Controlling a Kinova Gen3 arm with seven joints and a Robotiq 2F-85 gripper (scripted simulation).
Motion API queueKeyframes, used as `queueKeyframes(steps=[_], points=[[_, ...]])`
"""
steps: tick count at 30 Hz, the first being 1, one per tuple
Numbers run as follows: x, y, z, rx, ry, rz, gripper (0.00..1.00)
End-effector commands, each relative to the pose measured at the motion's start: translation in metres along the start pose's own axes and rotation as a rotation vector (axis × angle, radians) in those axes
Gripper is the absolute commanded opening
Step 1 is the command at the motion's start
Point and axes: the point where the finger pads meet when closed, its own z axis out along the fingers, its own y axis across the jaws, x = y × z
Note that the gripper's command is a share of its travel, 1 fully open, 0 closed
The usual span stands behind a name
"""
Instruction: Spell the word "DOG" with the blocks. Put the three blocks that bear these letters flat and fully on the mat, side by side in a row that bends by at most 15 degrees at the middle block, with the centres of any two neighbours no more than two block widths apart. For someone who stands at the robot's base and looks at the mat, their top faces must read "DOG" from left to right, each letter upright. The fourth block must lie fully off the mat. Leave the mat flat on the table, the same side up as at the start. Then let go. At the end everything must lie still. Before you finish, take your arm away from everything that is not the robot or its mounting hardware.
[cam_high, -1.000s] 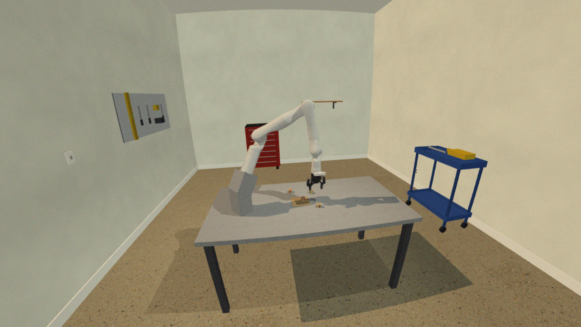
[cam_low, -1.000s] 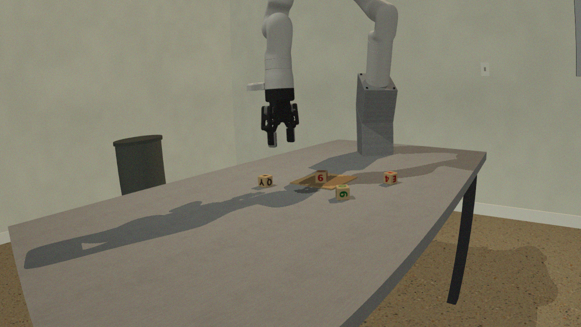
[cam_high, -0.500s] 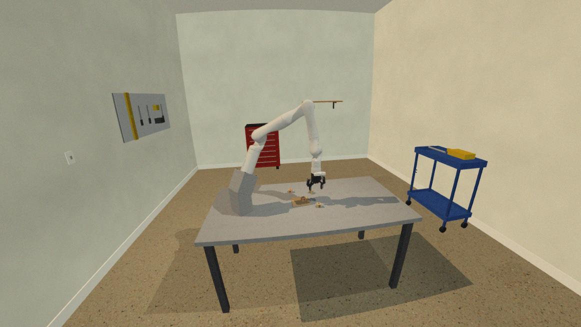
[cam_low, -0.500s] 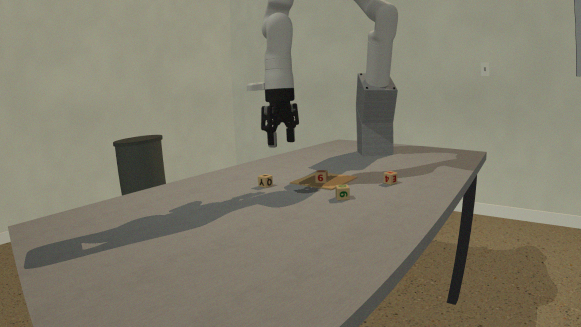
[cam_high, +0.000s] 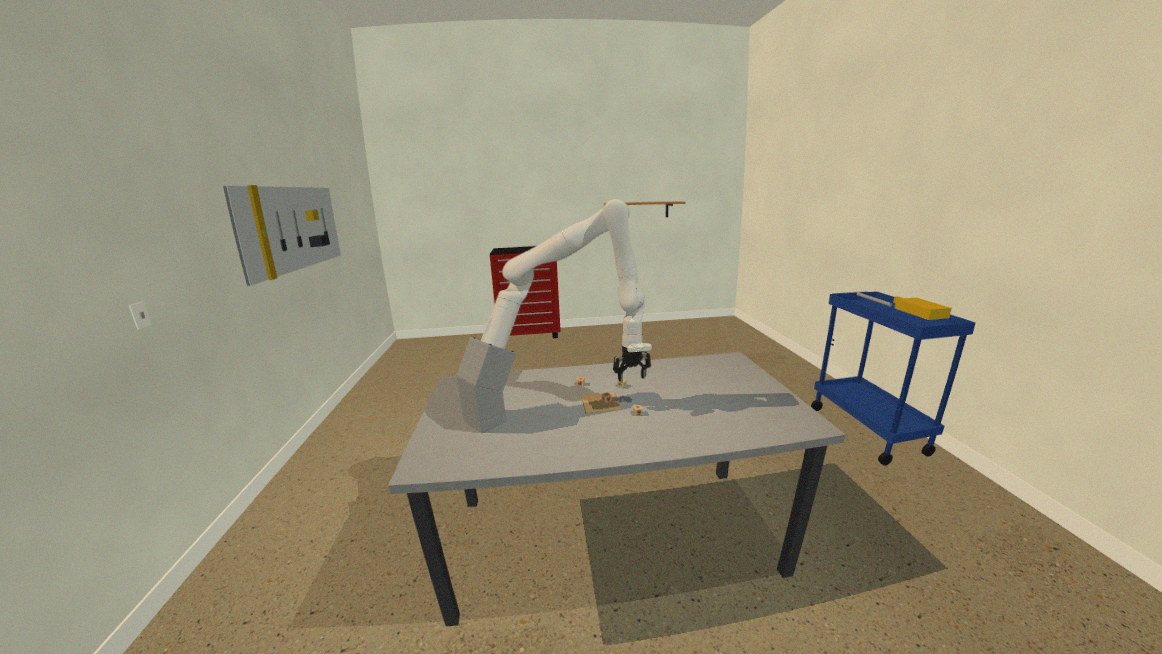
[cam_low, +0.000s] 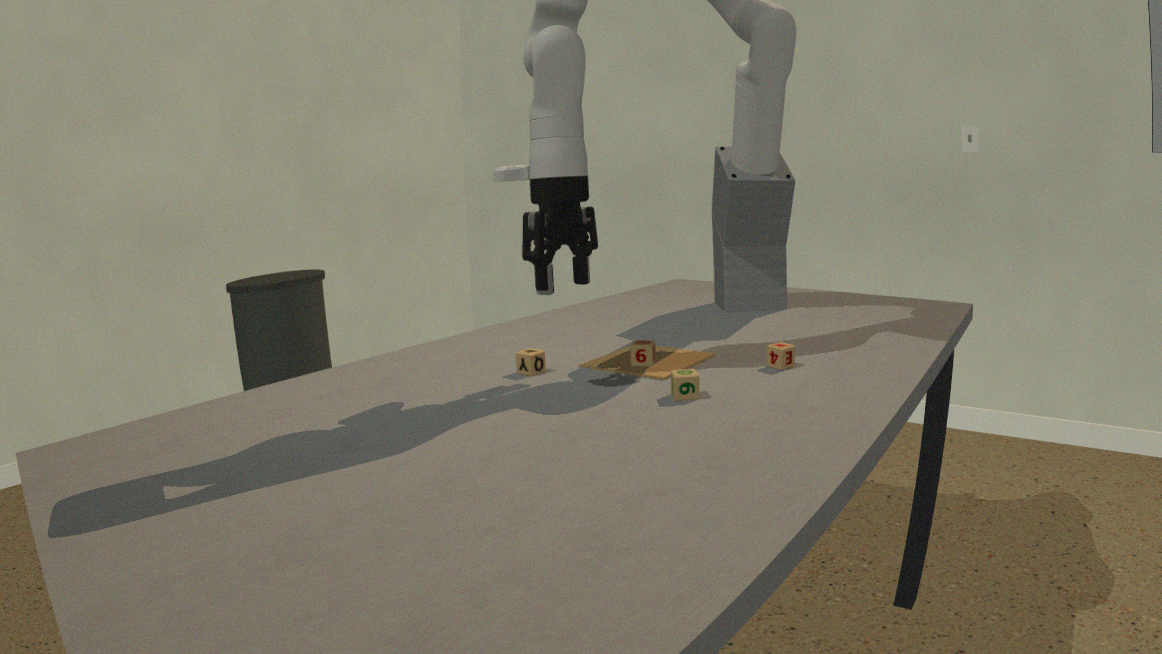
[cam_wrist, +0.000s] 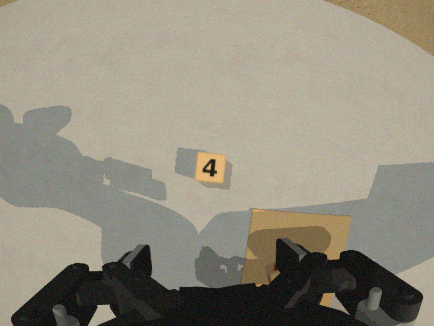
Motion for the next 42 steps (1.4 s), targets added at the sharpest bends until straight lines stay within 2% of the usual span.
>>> queueKeyframes(steps=[1, 22, 24, 27, 29, 42], points=[[0.003, 0.002, -0.001, -0.004, 0.0, -0.005, 1.0], [0.001, 0.0, -0.001, 0.0, 0.0, 0.004, 1.0], [0.016, -0.001, -0.008, -0.001, 0.003, 0.049, 1.0], [0.051, -0.001, -0.028, -0.003, 0.006, 0.135, 1.0], [0.064, 0.001, -0.035, -0.006, 0.008, 0.156, 1.0], [0.061, 0.001, -0.033, -0.006, 0.004, 0.153, 1.0]])
